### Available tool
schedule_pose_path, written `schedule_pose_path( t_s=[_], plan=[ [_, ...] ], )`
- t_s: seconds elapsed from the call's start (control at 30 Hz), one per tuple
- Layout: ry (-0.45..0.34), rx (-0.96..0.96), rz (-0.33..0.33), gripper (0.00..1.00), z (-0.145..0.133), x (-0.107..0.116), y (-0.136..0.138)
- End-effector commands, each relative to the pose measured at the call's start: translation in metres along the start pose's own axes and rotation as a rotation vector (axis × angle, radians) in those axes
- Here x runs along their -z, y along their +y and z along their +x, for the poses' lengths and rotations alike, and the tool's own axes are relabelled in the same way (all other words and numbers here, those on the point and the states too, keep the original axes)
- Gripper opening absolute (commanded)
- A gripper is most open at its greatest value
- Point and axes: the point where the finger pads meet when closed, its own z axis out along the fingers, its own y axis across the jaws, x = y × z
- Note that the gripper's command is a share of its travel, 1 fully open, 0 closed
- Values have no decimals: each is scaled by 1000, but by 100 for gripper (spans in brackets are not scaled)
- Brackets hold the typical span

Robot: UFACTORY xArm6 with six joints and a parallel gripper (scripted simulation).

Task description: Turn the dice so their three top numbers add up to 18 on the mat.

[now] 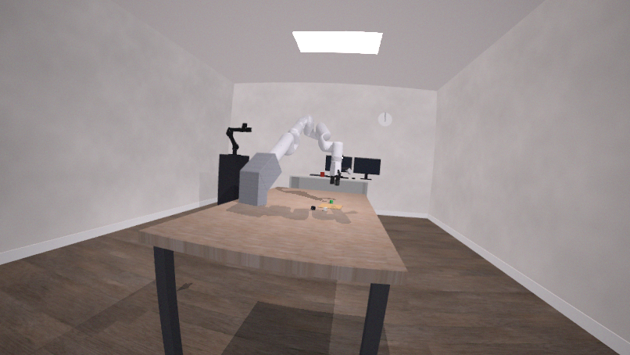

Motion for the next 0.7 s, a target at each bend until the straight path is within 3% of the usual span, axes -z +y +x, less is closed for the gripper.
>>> schedule_pose_path(
  t_s=[0.0,0.67],
  plan=[
    [6,166,0,100,0,-4,0],
    [7,720,-1,100,-4,-20,-1]
  ],
)
